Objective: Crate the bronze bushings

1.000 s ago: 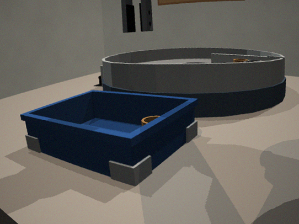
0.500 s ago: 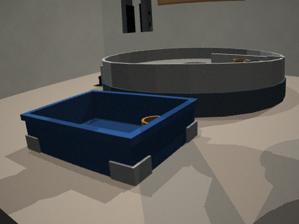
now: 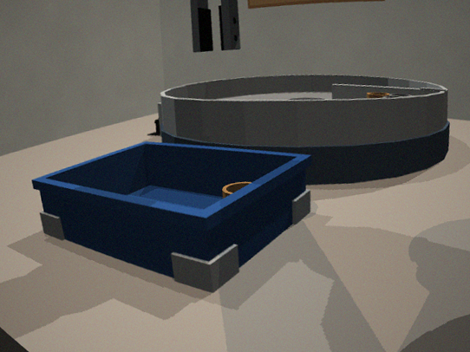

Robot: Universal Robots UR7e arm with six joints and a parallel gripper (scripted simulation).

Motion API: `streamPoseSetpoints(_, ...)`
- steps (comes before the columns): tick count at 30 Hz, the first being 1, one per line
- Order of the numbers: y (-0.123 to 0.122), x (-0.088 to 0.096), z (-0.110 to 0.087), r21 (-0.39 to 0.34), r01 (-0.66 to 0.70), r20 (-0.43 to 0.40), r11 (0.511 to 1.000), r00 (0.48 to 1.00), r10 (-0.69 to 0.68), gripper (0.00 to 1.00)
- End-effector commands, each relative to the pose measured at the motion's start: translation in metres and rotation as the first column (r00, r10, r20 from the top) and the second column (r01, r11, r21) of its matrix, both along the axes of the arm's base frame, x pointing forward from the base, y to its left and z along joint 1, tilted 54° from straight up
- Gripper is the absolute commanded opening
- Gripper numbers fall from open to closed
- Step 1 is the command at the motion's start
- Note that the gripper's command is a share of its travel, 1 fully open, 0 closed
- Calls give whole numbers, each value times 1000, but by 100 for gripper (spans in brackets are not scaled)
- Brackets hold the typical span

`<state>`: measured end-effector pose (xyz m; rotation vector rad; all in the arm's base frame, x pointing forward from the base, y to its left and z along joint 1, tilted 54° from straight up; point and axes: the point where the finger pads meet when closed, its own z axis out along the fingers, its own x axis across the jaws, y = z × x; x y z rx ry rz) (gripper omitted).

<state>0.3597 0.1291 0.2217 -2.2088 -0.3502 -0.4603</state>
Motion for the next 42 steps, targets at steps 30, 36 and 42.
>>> streamPoseSetpoints(30, 0, 0, 0, 0, 0, 0, 1000, 1000, 0, 42)
streamPoseSetpoints(36, 0, 0, 0, 0, 0, 0, 1000, 1000, 0, 42)
streamPoseSetpoints(42, -33, 3, -47, 1, -1, 0, 1000, 1000, 1, 40)
